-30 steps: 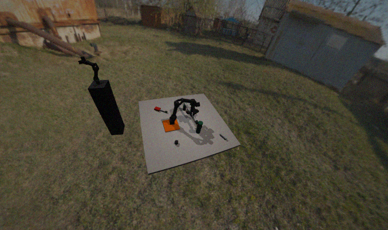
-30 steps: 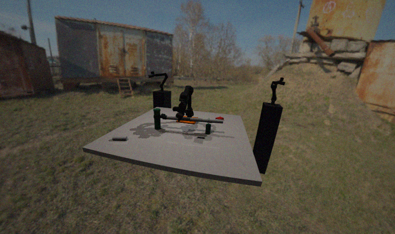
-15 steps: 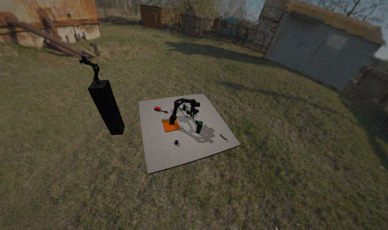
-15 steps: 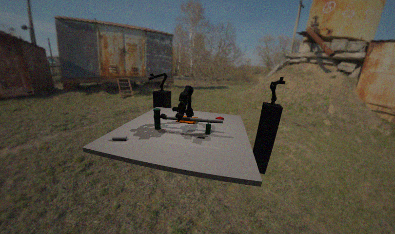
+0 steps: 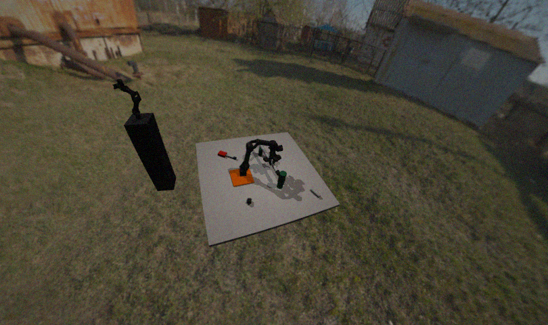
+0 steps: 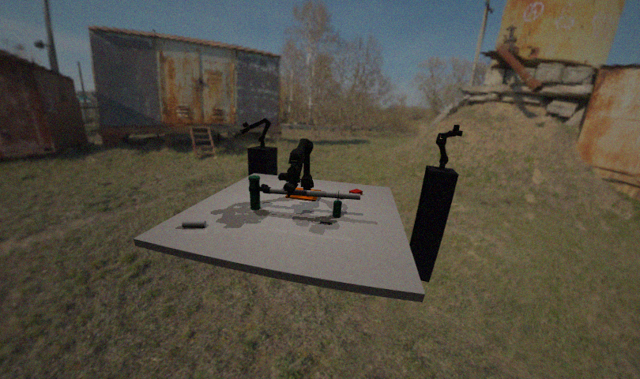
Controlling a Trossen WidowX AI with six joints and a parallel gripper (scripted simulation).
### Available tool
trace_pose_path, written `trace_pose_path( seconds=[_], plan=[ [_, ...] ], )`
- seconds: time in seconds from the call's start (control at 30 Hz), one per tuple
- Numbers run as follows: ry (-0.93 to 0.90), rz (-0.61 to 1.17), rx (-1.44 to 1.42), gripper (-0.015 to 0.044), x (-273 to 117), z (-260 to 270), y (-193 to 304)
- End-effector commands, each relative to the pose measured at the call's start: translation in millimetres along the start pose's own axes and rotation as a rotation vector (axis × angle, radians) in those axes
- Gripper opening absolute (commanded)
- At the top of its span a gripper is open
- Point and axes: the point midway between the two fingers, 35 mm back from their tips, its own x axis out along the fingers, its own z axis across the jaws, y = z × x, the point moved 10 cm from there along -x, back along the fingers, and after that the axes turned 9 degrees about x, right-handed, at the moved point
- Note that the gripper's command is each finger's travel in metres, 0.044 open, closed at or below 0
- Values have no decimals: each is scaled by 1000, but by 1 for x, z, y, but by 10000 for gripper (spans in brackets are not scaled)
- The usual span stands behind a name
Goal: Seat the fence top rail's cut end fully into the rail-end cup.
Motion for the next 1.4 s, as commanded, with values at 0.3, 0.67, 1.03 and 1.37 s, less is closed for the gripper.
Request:
trace_pose_path(
  seconds=[0.3, 0.67, 1.03, 1.37],
  plan=[
    [-7, -10, 0, 0, 0, 2, -7],
    [-7, -10, 0, 0, 0, 3, -11],
    [-7, -10, 0, 0, 1, 4, -15],
    [-7, -11, 1, 0, 1, 5, -18]
  ],
)
